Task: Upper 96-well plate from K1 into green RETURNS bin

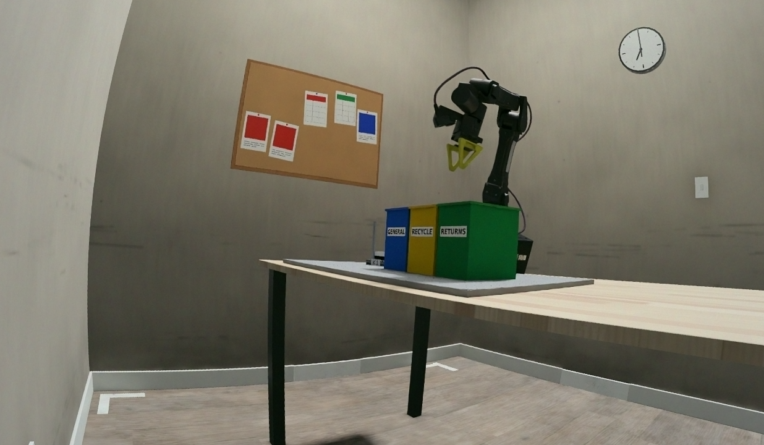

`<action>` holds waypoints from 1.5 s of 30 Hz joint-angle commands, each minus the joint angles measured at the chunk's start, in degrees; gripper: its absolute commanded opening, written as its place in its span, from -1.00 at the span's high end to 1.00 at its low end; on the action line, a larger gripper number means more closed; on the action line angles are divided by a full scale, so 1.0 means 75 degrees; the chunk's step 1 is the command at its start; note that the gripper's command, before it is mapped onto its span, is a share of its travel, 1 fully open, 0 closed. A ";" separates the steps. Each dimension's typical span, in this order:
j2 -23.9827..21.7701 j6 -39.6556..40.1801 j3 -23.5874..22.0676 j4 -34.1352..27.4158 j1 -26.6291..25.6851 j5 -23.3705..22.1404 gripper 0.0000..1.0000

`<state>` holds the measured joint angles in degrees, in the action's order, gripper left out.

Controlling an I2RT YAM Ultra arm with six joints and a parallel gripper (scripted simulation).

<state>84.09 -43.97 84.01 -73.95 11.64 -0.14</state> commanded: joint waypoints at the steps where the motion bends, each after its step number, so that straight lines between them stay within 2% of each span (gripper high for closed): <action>1: -0.0087 -0.0017 0.0084 -0.0008 -0.0053 0.0070 -1.00; 17: -0.0087 -0.0017 0.0084 -0.0008 -0.0053 0.0070 -1.00; 18: 0.0186 0.0368 0.0272 -0.0136 -0.0211 0.0057 -1.00; 20: 0.0335 0.0811 0.0335 -0.0175 -0.0455 -0.0055 -1.00; 23: 0.0426 0.1210 0.0256 0.0144 -0.0823 -0.0128 -1.00; 24: 0.0559 0.1520 0.0341 -0.0122 -0.0939 -0.0153 -1.00; 30: 0.0854 0.2497 0.0289 0.0210 -0.1648 -0.0262 -1.00; 31: 0.0980 0.2817 0.0366 -0.0050 -0.1771 -0.0301 -1.00; 34: 0.1021 0.2962 0.0348 0.0062 -0.1888 -0.0315 -1.00; 35: 0.1170 0.3323 0.0456 -0.0112 -0.2021 -0.0368 -1.00; 39: 0.1283 0.3807 0.0332 0.0253 -0.2473 -0.0426 -1.00; 40: 0.1408 0.4133 0.0408 0.0007 -0.2599 -0.0474 -1.00; 45: 0.1666 0.4960 0.0389 0.0270 -0.3169 -0.0560 -1.00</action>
<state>95.48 -12.43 84.93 -73.25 -9.65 -3.62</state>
